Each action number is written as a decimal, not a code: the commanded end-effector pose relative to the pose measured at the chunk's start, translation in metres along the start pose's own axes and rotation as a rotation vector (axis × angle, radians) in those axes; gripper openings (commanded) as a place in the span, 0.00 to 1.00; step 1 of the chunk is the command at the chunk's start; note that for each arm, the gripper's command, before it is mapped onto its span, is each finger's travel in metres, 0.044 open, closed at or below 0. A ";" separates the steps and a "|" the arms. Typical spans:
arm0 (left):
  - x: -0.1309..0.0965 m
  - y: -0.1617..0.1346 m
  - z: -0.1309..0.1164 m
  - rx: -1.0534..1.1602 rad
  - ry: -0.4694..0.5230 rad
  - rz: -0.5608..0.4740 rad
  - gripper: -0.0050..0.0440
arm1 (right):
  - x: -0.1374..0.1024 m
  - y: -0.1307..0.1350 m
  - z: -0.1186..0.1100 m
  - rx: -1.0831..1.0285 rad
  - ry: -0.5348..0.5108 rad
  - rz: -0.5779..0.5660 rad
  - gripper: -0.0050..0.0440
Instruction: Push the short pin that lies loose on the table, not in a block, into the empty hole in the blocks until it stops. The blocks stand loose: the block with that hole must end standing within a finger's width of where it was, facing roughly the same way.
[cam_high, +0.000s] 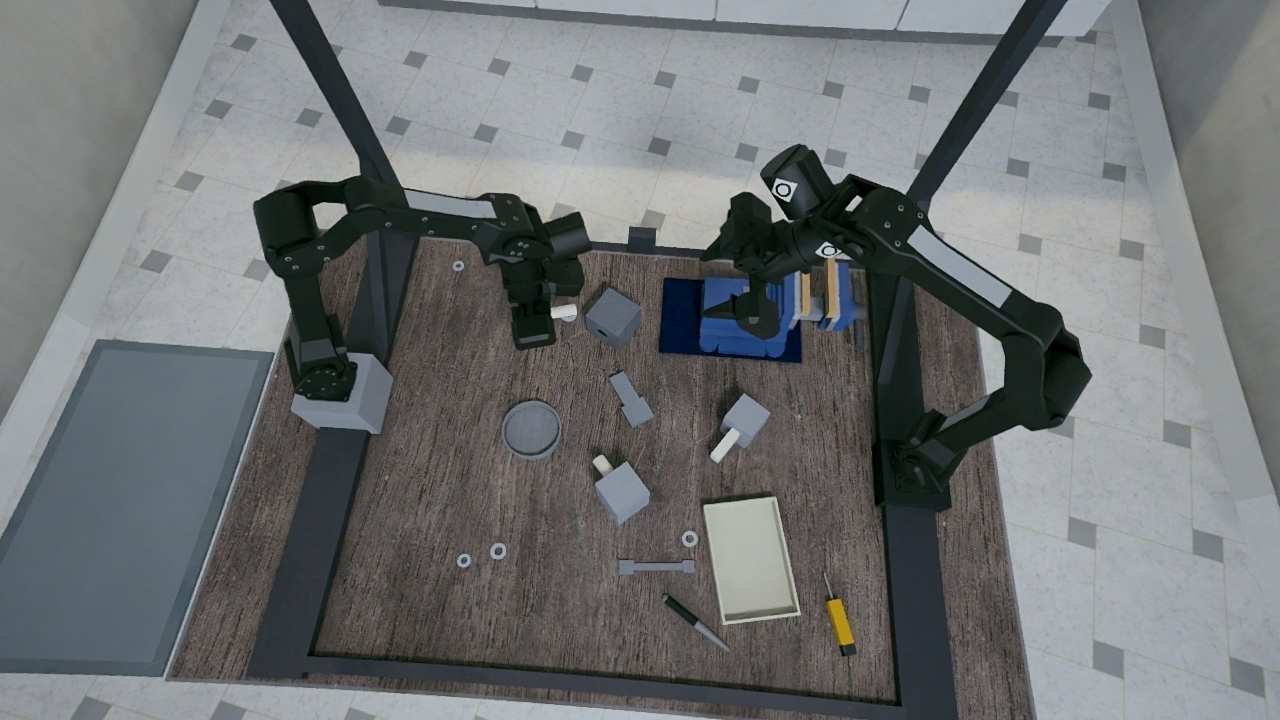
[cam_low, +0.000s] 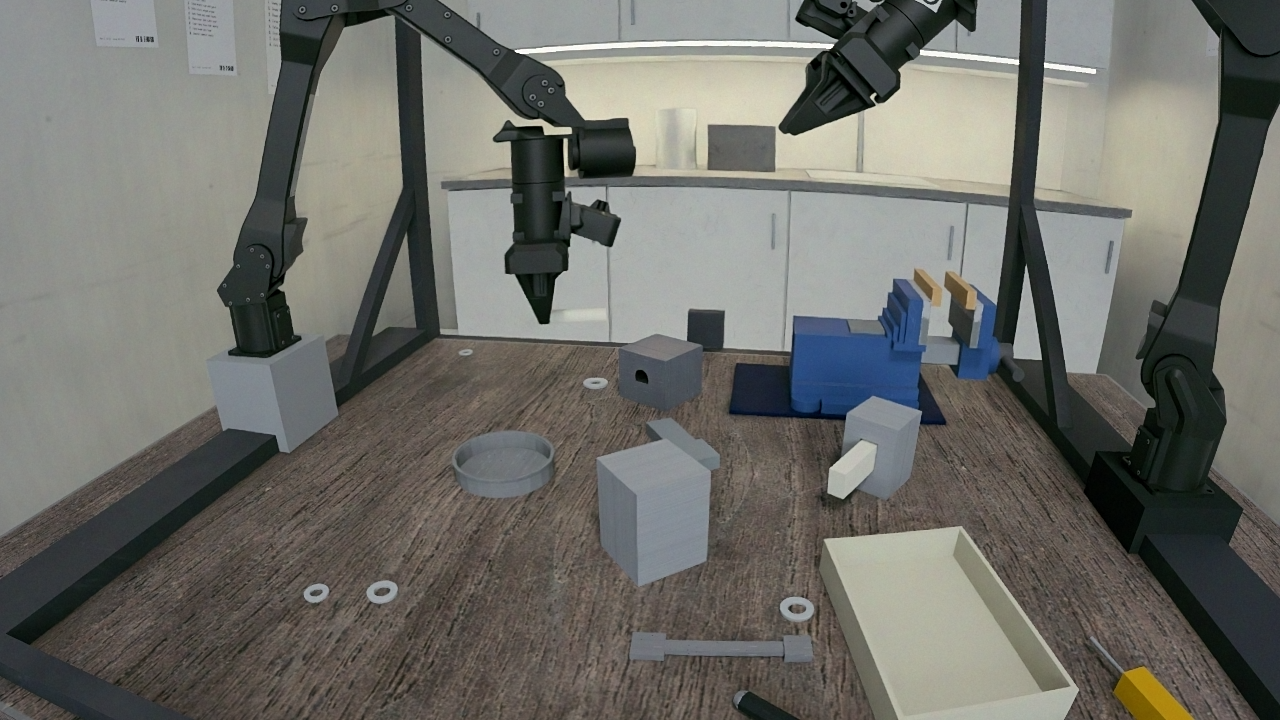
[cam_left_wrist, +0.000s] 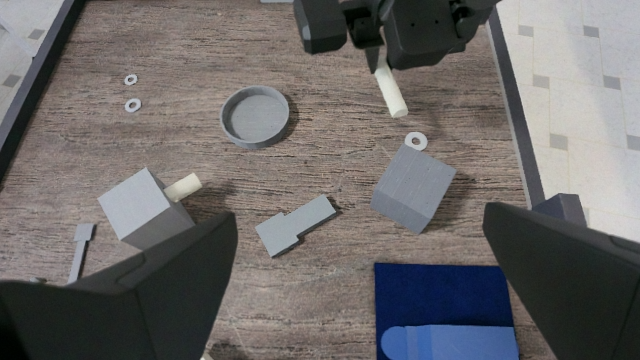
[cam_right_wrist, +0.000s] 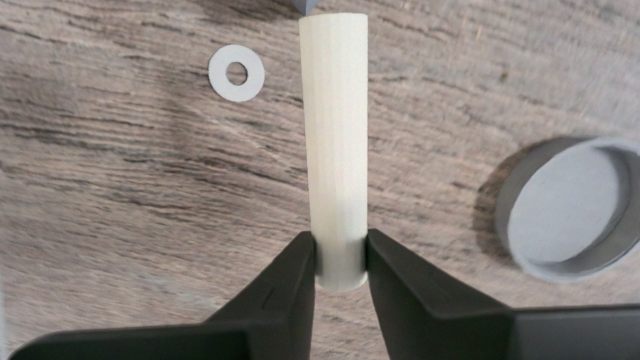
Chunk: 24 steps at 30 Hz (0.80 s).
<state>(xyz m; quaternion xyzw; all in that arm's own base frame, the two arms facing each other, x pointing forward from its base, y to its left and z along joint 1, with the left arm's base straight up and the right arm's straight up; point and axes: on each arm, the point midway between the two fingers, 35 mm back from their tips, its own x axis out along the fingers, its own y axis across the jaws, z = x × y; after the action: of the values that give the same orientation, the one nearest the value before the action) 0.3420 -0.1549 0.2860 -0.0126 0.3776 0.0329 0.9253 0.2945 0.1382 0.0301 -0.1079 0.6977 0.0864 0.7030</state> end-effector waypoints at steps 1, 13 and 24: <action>-0.007 0.001 0.006 -0.012 -0.021 -0.009 0.92 | -0.009 -0.014 0.016 -0.130 -0.037 0.004 0.19; -0.007 0.001 0.006 -0.012 -0.021 -0.009 0.92 | -0.008 -0.049 0.033 -0.451 -0.044 -0.008 0.19; -0.007 0.001 0.006 -0.012 -0.021 -0.009 0.92 | -0.008 -0.075 0.046 -0.702 -0.051 -0.013 0.19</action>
<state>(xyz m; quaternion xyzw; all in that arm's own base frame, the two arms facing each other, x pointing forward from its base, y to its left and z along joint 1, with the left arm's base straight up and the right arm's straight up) 0.3420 -0.1549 0.2859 -0.0126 0.3776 0.0330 0.9253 0.3468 0.0798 0.0302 -0.3210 0.6307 0.2962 0.6415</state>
